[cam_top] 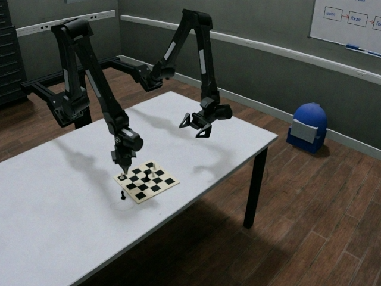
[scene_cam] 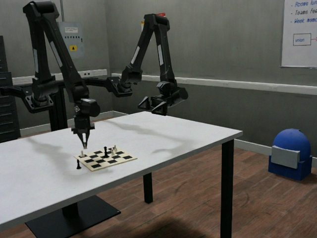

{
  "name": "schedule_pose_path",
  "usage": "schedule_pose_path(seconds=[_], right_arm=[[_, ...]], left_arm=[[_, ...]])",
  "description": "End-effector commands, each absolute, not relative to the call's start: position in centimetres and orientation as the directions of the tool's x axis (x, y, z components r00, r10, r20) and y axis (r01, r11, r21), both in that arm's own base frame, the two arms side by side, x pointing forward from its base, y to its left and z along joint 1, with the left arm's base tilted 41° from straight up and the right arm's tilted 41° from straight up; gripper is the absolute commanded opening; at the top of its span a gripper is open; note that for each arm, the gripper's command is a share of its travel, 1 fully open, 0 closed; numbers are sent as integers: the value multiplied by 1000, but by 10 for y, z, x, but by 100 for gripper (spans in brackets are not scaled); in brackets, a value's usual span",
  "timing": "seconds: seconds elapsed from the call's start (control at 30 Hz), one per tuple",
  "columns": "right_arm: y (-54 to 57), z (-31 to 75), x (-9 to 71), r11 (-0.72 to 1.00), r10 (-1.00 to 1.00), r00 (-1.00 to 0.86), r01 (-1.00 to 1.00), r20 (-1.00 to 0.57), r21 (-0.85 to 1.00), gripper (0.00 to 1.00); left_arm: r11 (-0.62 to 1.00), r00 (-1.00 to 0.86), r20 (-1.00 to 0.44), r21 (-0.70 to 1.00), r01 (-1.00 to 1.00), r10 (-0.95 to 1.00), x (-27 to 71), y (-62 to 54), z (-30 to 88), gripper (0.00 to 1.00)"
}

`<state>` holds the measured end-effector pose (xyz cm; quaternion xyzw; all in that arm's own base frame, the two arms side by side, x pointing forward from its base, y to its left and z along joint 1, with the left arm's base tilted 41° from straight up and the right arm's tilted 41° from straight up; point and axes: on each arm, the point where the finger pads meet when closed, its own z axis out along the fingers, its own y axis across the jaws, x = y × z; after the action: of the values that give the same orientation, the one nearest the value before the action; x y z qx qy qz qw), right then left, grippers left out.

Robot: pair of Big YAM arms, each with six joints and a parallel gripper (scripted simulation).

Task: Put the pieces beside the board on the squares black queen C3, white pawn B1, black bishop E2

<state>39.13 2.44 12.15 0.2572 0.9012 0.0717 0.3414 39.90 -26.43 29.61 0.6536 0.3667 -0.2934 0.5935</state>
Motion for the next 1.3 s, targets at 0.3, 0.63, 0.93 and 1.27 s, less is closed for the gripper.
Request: schedule_pose_path(seconds=[0.3,0.63,0.93,1.27], right_arm=[[31,99,438,864,502,-630,393,-593,314,3],[31,95,421,861,508,-634,402,-583,313,47],[37,103,400,859,510,-643,410,-571,307,47],[33,164,373,856,515,-617,397,-595,330,47]], left_arm=[[-27,612,-782,614,789,117,395,-265,320,100],[-33,617,-779,617,786,112,394,-268,322,100],[-84,605,-786,599,796,130,378,-272,296,100],[-105,611,-779,602,792,141,374,-271,289,100]])
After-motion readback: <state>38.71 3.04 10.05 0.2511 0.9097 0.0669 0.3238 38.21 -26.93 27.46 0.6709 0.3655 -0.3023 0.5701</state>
